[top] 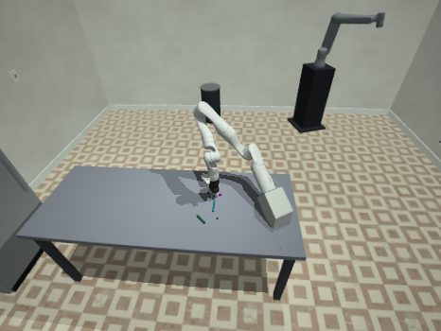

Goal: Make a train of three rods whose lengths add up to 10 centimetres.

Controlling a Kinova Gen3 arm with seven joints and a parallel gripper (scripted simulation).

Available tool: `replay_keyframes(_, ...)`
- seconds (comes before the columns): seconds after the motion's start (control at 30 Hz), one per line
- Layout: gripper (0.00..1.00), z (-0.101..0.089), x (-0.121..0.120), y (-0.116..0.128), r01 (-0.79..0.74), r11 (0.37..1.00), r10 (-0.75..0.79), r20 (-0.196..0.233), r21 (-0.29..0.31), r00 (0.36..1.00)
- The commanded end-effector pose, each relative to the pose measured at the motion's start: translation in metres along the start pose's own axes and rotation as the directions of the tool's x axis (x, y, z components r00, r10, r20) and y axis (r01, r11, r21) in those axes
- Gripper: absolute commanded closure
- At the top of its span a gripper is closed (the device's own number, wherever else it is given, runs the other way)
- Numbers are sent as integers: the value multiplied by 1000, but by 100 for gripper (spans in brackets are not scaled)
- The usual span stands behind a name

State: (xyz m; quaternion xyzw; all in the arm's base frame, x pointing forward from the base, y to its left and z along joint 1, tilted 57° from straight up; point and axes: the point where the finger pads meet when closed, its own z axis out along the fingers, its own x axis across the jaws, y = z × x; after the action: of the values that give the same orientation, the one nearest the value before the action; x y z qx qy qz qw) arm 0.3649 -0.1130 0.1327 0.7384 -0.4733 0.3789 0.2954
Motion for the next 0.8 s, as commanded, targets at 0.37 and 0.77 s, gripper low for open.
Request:
replay_keyframes(0.37, 52, 0, 0, 0, 0, 1000, 0, 0, 1, 1000)
replay_keyframes(0.77, 46, 0, 0, 0, 0, 1000, 0, 0, 1, 1000)
